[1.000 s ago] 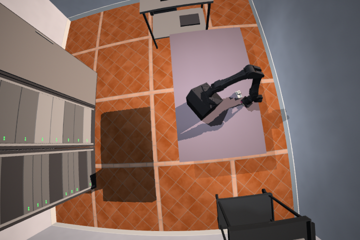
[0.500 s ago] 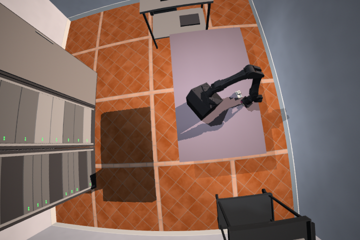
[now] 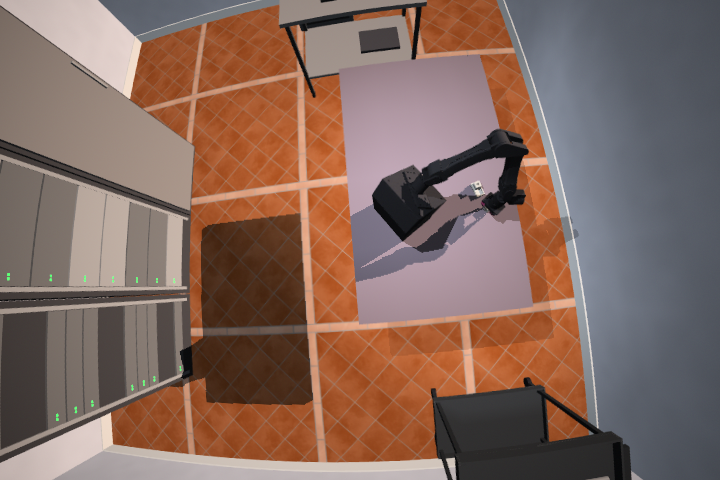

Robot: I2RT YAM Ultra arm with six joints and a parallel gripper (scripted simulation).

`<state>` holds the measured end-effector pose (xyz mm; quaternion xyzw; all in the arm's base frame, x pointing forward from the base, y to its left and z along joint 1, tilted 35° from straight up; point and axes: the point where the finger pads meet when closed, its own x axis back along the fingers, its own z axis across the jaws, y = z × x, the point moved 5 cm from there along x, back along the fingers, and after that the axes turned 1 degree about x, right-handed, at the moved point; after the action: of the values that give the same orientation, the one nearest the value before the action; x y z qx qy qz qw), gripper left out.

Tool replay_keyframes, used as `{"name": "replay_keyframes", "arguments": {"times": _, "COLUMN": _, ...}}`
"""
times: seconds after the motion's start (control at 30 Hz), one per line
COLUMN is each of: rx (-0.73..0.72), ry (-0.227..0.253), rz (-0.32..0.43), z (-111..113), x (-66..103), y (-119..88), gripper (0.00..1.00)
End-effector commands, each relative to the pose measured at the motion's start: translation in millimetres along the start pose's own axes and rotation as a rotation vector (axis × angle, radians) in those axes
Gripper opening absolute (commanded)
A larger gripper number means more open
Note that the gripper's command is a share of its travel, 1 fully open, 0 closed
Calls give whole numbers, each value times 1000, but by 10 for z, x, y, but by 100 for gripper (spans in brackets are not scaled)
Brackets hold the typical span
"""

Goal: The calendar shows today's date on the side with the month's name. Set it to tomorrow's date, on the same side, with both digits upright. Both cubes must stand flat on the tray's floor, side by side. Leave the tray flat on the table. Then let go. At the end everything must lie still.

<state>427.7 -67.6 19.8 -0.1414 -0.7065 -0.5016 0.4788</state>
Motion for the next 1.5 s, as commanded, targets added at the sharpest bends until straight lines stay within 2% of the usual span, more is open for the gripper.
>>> {"name": "replay_keyframes", "arguments": {"times": 0.0, "rx": -4, "ry": -15, "rz": -9, "z": -82, "x": -13, "y": 30, "gripper": 47}}
{"name": "replay_keyframes", "arguments": {"times": 0.07, "rx": -4, "ry": -15, "rz": -9, "z": -82, "x": -13, "y": 30, "gripper": 47}}
{"name": "replay_keyframes", "arguments": {"times": 0.1, "rx": -4, "ry": -15, "rz": -9, "z": -82, "x": -13, "y": 30, "gripper": 27}}
{"name": "replay_keyframes", "arguments": {"times": 1.27, "rx": -7, "ry": -11, "rz": -4, "z": -72, "x": -9, "y": 9, "gripper": 27}}
{"name": "replay_keyframes", "arguments": {"times": 1.33, "rx": -5, "ry": -15, "rz": -8, "z": -55, "x": 117, "y": 19, "gripper": 27}}
{"name": "replay_keyframes", "arguments": {"times": 1.47, "rx": -10, "ry": 1, "rz": 2, "z": 1, "x": 158, "y": -42, "gripper": 27}}
